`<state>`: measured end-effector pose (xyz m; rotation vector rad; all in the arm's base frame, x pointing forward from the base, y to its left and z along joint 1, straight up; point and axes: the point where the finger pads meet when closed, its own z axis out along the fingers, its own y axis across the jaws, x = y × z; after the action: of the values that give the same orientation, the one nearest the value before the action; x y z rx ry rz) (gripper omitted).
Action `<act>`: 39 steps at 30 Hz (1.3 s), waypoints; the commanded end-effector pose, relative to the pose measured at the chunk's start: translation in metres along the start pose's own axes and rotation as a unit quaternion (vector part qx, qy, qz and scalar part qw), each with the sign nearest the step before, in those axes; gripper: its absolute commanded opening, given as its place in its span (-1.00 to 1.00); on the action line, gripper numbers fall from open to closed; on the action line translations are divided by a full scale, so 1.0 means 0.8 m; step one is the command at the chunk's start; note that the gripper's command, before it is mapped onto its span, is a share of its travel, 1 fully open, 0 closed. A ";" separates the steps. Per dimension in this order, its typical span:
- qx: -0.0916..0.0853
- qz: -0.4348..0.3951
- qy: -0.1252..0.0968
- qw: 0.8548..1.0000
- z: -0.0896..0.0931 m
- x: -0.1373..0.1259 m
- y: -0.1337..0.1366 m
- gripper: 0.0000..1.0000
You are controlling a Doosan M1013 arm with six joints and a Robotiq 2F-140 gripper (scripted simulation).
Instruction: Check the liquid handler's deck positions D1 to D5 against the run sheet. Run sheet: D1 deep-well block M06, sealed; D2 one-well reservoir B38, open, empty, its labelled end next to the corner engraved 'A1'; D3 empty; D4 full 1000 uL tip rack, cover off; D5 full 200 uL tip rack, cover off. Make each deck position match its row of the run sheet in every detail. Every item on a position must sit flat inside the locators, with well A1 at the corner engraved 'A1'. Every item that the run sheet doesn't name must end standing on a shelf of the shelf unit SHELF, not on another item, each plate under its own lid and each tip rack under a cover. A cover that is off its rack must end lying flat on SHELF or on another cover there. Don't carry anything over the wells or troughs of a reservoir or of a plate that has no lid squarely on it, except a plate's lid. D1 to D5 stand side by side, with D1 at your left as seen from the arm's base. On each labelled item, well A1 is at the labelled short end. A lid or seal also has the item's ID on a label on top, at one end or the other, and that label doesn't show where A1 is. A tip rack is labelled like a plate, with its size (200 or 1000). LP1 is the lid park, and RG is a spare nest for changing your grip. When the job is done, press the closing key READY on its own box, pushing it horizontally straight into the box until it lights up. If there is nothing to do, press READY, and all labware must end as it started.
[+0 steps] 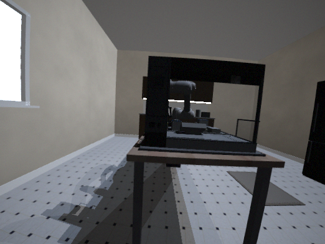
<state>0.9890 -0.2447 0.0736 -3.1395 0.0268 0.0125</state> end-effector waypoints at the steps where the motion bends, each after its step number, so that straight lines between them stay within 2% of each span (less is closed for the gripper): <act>1: -0.001 0.002 0.002 1.000 0.000 0.001 -0.001 -0.80; 7: -0.001 0.002 0.002 1.000 0.000 0.001 -0.001 -0.80; 12: -0.001 0.004 0.002 1.000 -0.017 0.002 -0.001 -0.80; 39: -0.001 0.004 0.002 1.000 -0.064 0.001 -0.001 -0.80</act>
<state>0.9896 -0.2448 0.1142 -3.1399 0.0269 0.0103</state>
